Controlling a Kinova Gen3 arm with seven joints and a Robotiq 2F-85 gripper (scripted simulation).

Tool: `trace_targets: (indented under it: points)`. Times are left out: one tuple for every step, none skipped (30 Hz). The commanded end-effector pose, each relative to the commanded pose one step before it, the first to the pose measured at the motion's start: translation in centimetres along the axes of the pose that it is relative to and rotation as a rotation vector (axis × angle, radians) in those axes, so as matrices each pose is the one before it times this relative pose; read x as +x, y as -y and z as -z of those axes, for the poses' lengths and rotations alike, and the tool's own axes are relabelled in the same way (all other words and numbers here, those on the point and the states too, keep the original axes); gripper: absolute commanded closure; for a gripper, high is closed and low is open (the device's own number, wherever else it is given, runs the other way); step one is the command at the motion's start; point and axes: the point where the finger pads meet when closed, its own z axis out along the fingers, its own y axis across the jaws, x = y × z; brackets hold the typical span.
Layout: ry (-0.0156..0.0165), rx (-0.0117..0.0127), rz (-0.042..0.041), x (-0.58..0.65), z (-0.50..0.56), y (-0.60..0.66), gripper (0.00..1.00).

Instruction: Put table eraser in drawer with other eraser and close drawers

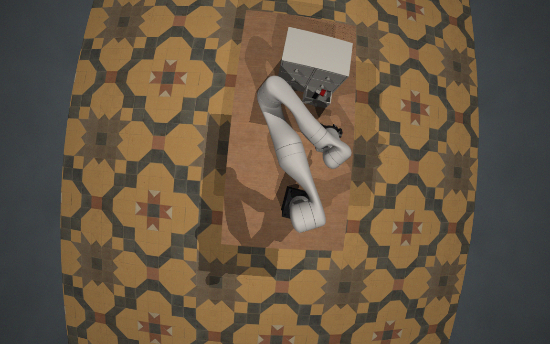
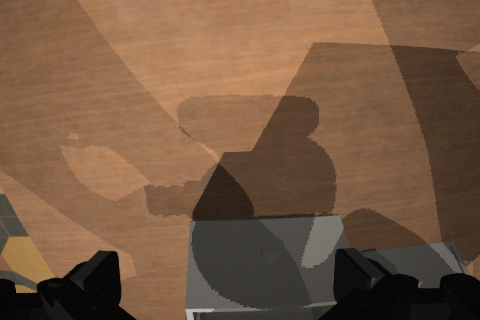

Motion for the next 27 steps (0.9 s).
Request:
trace_targets:
  points:
    - [-0.00326,-0.007,0.008,-0.793,0.101,-0.396,0.0]
    - [-0.00807,-0.00041,-0.00035,-0.014,0.02,-0.016,0.0]
    - [-0.0081,-0.00016,-0.00018,-0.017,0.025,-0.009,0.0]
    - [0.0,0.0,0.0,0.0,0.0,0.0,0.0]
    - [0.0,0.0,0.0,0.0,0.0,0.0,0.0]
    - [-0.00811,0.0001,0.0,-0.019,0.031,-0.002,0.0]
    - [-0.00812,0.00037,0.00017,-0.022,0.036,0.005,0.0]
    - [-0.00811,0.00065,0.00034,-0.024,0.042,0.013,0.0]
    - [-0.00833,0.0003,0.0001,-0.021,0.037,0.004,0.0]
    - [-0.00873,-0.00049,-0.00039,-0.012,0.023,-0.019,0.0]
    - [-0.00871,-0.00016,-0.00017,-0.016,0.029,-0.01,0.0]
    - [-0.00867,0.00018,0.00004,-0.019,0.035,0.0,0.0]
    - [-0.00862,0.00054,0.00026,-0.023,0.042,0.01,0.0]
    - [-0.00856,0.0009,0.00046,-0.027,0.048,0.02,0.0]
    - [-0.00924,-0.0004,-0.00032,-0.012,0.029,-0.016,0.0]
    - [-0.00936,-0.00041,-0.00031,-0.012,0.029,-0.017,0.0]
    - [-0.00927,0.00003,-0.00005,-0.017,0.036,-0.005,0.0]
    - [-0.00916,0.00047,0.0002,-0.022,0.043,0.008,0.0]
    - [-0.00903,0.00092,0.00045,-0.028,0.05,0.02,0.0]
    - [-0.00964,-0.00001,-0.00009,-0.015,0.038,-0.006,0.0]
    - [0.0,0.0,0.0,0.0,0.0,0.0,0.0]
    - [0.0,0.0,0.0,0.0,0.0,0.0,0.0]
    - [-0.01008,-0.00058,-0.0004,-0.008,0.03,-0.022,0.0]
    - [-0.00991,-0.00003,-0.00009,-0.015,0.038,-0.007,0.0]
    - [-0.00971,0.00052,0.00022,-0.022,0.046,0.009,0.0]
    - [-0.00949,0.00108,0.0005,-0.03,0.054,0.024,0.0]
    - [-0.00943,-0.00014,-0.00014,-0.011,0.036,-0.009,0.0]
